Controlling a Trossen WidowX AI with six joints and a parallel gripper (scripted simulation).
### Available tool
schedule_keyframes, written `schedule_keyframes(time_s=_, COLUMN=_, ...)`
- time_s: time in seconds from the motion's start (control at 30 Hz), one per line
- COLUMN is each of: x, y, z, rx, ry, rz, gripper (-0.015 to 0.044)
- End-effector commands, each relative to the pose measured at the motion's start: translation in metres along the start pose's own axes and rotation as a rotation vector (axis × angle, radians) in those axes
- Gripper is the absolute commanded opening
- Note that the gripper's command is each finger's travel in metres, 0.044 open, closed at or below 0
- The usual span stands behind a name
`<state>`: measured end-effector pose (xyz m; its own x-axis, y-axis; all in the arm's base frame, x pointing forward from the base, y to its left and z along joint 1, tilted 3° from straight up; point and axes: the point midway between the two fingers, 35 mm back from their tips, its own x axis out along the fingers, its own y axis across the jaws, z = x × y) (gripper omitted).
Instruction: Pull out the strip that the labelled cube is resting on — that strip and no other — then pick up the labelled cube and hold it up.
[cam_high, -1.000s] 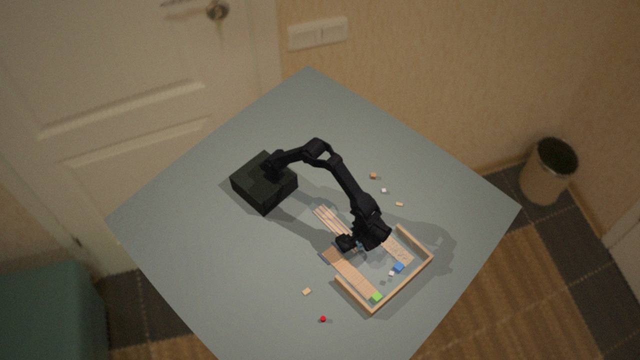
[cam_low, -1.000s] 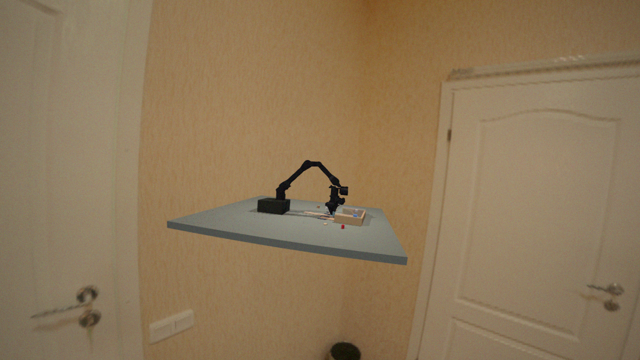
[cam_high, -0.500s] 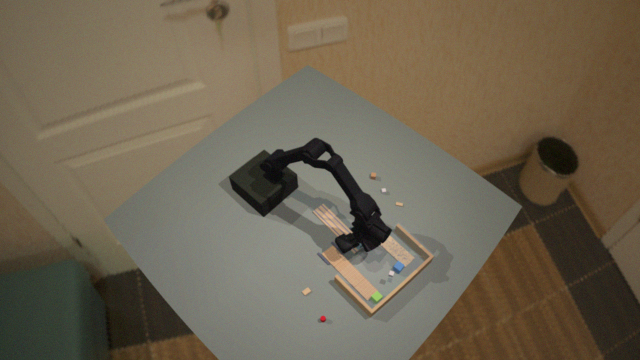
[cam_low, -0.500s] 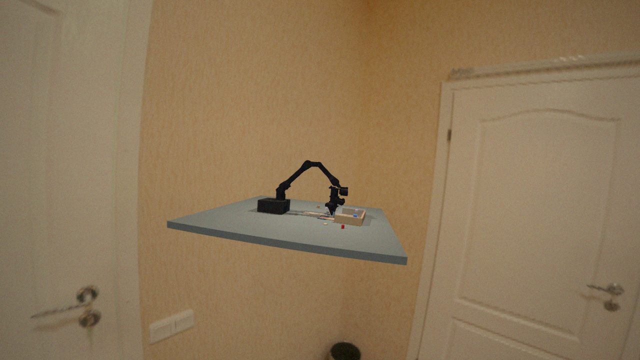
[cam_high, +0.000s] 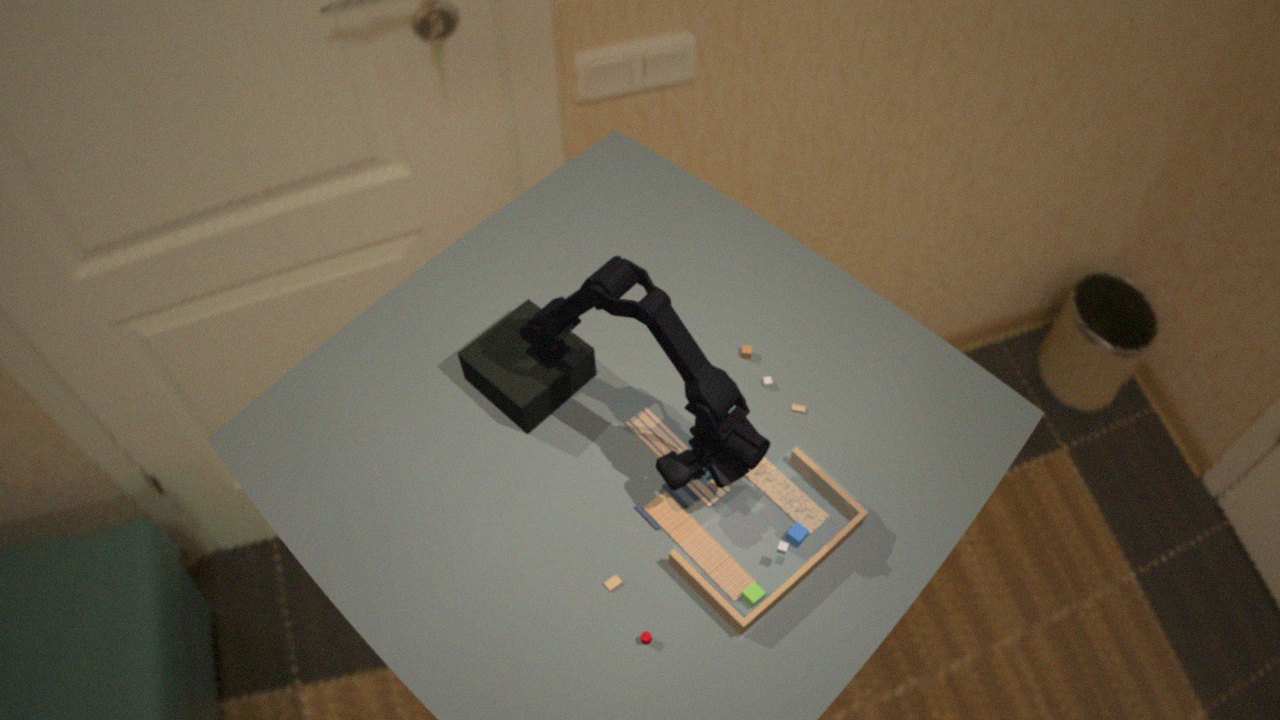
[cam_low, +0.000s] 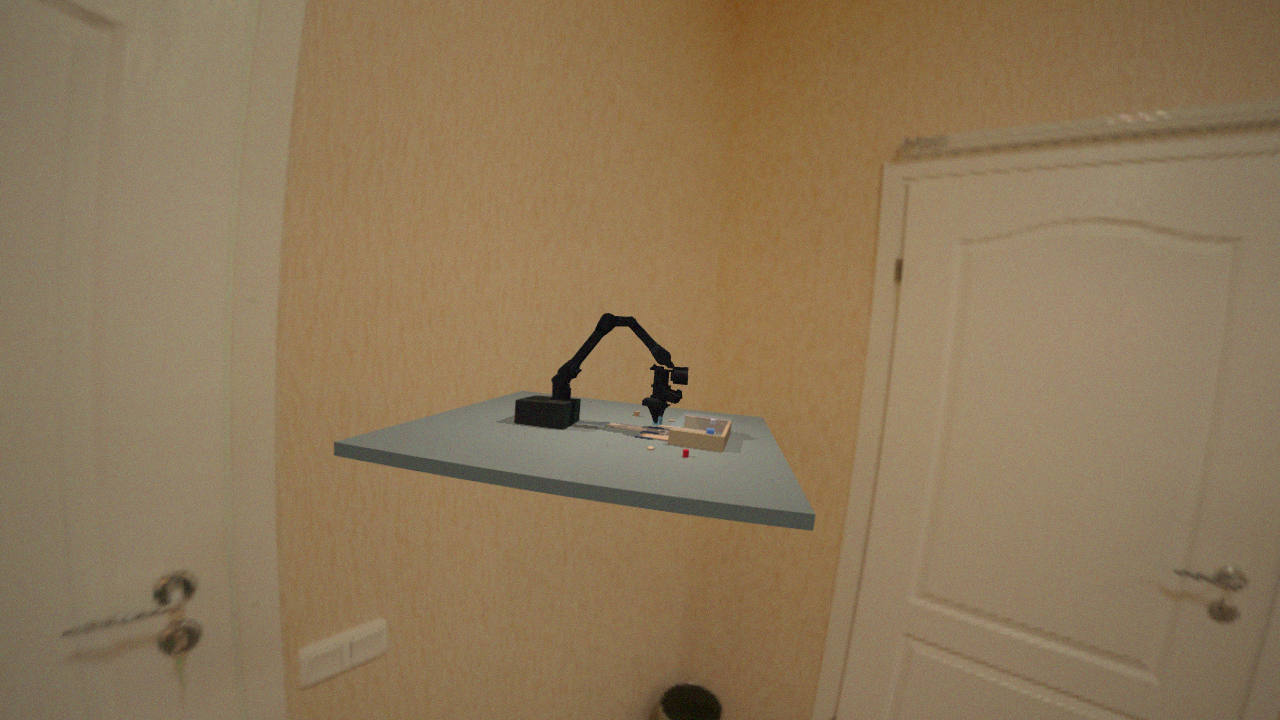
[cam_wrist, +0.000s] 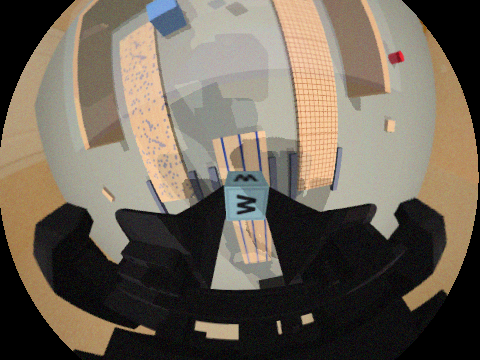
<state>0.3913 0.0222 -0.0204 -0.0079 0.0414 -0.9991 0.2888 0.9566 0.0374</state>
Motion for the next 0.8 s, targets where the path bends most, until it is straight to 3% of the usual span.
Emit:
schedule_keyframes(time_s=0.0, x=-0.01, y=-0.005, z=-0.014, rx=-0.003, ry=-0.003, rz=0.0, gripper=0.0)
schedule_keyframes(time_s=0.77, x=-0.017, y=-0.029, z=-0.08, rx=-0.002, ry=0.002, rz=-0.002, gripper=0.0)
